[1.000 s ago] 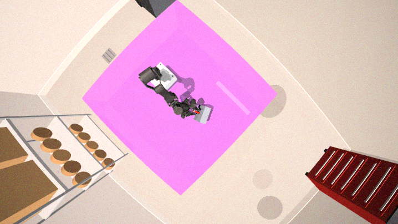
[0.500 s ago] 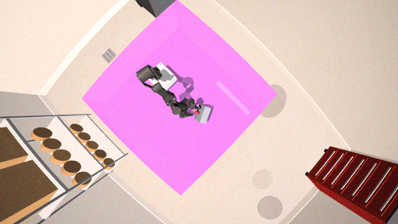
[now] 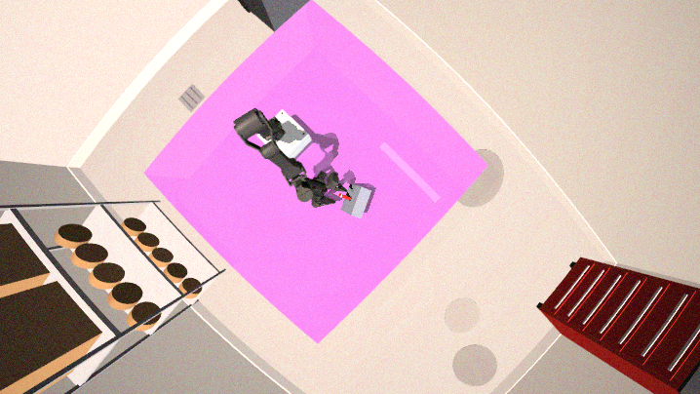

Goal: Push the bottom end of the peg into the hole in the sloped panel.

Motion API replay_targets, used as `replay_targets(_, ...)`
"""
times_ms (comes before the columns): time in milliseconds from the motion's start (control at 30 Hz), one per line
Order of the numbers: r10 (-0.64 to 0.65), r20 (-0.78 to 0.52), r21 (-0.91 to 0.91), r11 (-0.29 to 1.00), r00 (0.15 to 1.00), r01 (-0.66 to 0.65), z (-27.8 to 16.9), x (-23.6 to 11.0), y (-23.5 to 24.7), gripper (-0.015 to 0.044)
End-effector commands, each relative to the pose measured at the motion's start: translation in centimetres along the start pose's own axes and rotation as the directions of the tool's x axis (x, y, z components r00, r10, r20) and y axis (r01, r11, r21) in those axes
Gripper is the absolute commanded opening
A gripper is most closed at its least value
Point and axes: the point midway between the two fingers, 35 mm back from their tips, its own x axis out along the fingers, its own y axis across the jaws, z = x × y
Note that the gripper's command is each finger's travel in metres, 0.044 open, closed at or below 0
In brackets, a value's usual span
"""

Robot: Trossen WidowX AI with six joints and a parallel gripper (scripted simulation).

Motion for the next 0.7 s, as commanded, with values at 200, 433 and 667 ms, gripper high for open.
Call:
replay_targets(200, -0.002, -0.001, -0.005, 1.000, 1.000, 0.002, -0.1, -1.3, 0.0, 0.0440)
replay_targets(433, -0.001, -0.001, -0.005, 1.000, 1.000, 0.001, -0.2, -2.2, 0.1, 0.0440)
replay_targets(667, -0.001, -0.002, -0.005, 1.000, 1.000, 0.001, -0.3, -3.0, 0.1, 0.0440)
